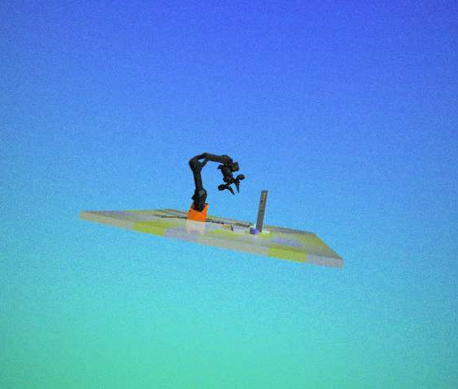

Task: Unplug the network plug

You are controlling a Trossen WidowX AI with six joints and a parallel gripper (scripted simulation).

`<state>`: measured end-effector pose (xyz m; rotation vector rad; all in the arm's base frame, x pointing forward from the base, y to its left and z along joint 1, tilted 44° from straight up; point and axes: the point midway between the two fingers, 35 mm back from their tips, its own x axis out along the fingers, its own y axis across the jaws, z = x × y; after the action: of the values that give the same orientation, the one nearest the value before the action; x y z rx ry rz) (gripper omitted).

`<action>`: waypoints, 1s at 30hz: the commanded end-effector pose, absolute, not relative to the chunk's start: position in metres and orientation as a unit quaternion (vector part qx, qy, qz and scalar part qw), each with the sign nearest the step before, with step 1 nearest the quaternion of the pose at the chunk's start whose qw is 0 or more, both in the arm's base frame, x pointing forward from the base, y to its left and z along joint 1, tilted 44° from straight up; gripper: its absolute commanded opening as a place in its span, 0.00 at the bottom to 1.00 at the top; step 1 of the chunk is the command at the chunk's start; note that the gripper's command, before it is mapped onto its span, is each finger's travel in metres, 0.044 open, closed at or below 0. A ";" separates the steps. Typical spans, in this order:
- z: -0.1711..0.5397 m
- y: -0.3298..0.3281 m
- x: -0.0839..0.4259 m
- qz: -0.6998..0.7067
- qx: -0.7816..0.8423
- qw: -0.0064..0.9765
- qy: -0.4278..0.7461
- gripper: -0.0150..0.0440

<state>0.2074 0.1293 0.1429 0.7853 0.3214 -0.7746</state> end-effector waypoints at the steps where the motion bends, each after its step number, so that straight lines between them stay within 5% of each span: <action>1: 0.150 0.136 0.205 -0.367 0.373 0.839 0.152 0.52; 12: 0.150 0.136 0.205 -0.367 0.373 0.839 0.152 1.00; 30: 0.150 0.136 0.205 -0.367 0.373 0.839 0.152 1.00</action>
<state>0.2052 0.1358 0.1506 0.7860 0.3182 -0.7715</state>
